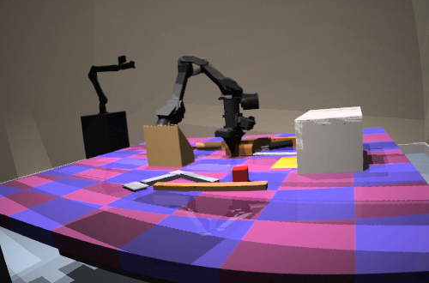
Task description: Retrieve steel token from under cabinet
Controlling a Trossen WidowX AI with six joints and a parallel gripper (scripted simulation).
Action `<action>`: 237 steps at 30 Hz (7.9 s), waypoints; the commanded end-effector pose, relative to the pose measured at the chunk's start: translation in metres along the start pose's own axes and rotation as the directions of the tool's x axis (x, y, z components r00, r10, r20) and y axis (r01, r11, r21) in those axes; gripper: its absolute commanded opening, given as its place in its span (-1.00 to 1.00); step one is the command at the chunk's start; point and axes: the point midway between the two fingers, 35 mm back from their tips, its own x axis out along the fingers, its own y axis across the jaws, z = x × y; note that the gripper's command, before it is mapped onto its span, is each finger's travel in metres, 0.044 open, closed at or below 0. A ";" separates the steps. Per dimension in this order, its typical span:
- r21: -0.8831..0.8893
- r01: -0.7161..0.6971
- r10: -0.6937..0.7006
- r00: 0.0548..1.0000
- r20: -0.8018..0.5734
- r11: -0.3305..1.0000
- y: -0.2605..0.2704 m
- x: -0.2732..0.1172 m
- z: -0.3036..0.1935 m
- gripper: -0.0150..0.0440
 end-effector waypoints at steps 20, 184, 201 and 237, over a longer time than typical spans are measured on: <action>-0.003 -0.002 0.002 1.000 0.003 1.000 0.000 0.003 -0.001 0.42; 0.044 -0.002 0.001 1.000 0.010 0.999 -0.007 0.000 0.157 -0.49; 0.043 -0.002 0.001 1.000 0.011 0.999 -0.008 -0.001 0.173 -0.49; 0.043 0.000 0.000 1.000 0.011 0.999 -0.041 0.001 0.179 -0.49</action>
